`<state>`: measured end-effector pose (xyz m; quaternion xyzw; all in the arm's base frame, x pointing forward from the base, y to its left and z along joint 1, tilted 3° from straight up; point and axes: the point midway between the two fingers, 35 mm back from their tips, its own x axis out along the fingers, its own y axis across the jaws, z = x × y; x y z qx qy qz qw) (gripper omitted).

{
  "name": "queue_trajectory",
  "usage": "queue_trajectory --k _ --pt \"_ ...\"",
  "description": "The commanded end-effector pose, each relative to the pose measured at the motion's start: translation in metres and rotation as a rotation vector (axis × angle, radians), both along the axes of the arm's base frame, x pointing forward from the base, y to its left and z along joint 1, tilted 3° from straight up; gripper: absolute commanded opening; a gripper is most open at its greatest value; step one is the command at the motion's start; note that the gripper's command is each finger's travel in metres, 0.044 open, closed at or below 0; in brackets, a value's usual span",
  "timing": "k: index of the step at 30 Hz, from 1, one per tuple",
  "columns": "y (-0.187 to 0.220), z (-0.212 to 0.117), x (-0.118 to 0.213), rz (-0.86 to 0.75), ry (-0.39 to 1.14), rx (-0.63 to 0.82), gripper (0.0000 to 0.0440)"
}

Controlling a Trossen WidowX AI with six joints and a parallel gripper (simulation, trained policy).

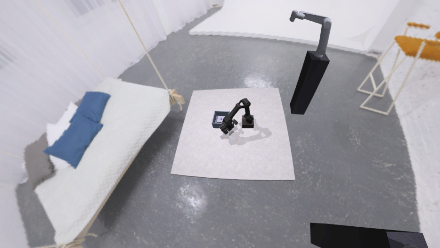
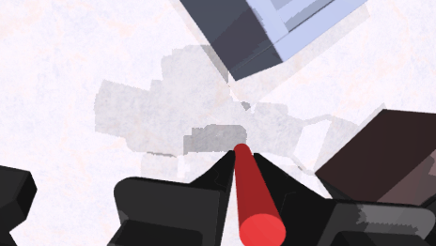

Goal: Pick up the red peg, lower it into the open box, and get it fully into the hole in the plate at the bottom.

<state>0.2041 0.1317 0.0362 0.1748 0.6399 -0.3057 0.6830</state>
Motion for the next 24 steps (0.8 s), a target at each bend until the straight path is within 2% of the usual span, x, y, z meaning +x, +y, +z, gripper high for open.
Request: queue_trajectory --k 1,11,24 --pt "-0.002 0.016 0.01 -0.008 -0.037 0.002 0.0" --pt "-0.021 0.052 0.041 -0.098 -0.115 -0.017 0.0" --pt "-0.07 0.063 0.083 -0.213 -0.169 -0.045 0.0"
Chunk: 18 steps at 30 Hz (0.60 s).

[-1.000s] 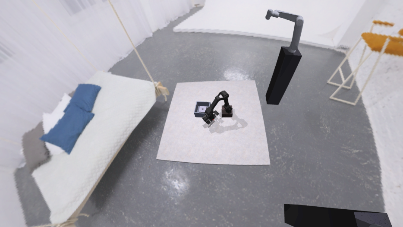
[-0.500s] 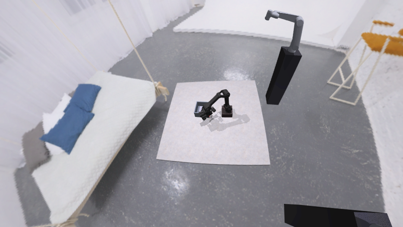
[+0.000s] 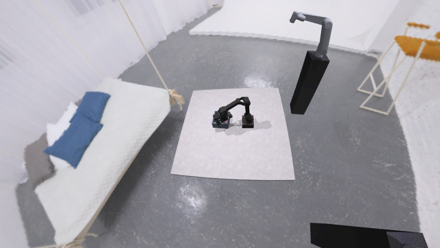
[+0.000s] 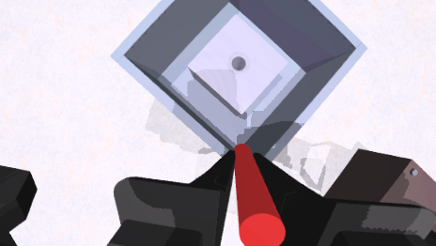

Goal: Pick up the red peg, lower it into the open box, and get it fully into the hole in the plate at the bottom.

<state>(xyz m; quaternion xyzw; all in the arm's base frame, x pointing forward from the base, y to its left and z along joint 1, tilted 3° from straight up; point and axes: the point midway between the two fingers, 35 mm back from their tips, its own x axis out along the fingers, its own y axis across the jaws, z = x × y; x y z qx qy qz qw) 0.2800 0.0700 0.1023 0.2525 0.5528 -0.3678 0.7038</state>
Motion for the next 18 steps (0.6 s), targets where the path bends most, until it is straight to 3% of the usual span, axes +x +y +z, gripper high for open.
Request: queue_trajectory --k 1,18 --pt "-0.013 -0.004 0.01 -0.016 0.003 -0.011 0.0" --pt "-0.07 -0.033 0.056 0.016 0.02 0.018 0.0"
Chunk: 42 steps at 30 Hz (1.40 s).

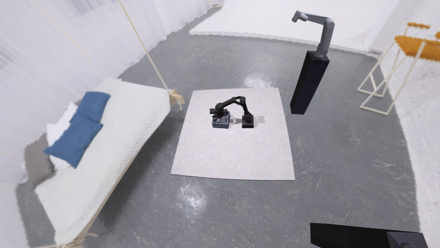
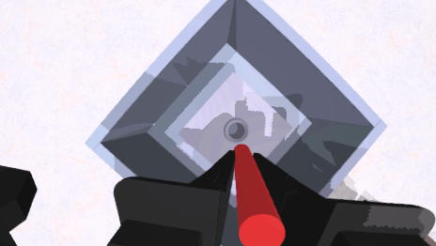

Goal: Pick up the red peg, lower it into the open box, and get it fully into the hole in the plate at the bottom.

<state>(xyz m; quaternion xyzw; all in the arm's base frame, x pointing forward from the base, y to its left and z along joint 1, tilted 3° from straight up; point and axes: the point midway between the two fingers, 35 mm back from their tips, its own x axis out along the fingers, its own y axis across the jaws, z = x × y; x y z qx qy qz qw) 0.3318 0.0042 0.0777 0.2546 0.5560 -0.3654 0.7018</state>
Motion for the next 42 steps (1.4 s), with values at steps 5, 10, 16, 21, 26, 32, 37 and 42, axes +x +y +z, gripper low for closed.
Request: queue_trajectory --k 5,10,16,21,26,32,37,42 --pt "-0.011 -0.025 0.009 0.055 0.04 0.034 0.0002" --pt "-0.014 -0.042 0.008 0.09 0.082 0.063 0.0091" --pt "-0.022 -0.049 0.018 0.112 0.093 0.091 0.0199" --pt "-0.025 -0.041 0.034 0.111 0.08 0.124 0.0329" --pt "-0.025 -0.032 0.054 0.123 0.065 0.162 0.044" --pt "-0.019 -0.02 0.08 0.149 0.023 0.212 0.044" --pt "-0.013 -0.01 0.1 0.171 -0.022 0.24 0.044" --pt "-0.008 -0.004 0.114 0.186 -0.059 0.256 0.044"
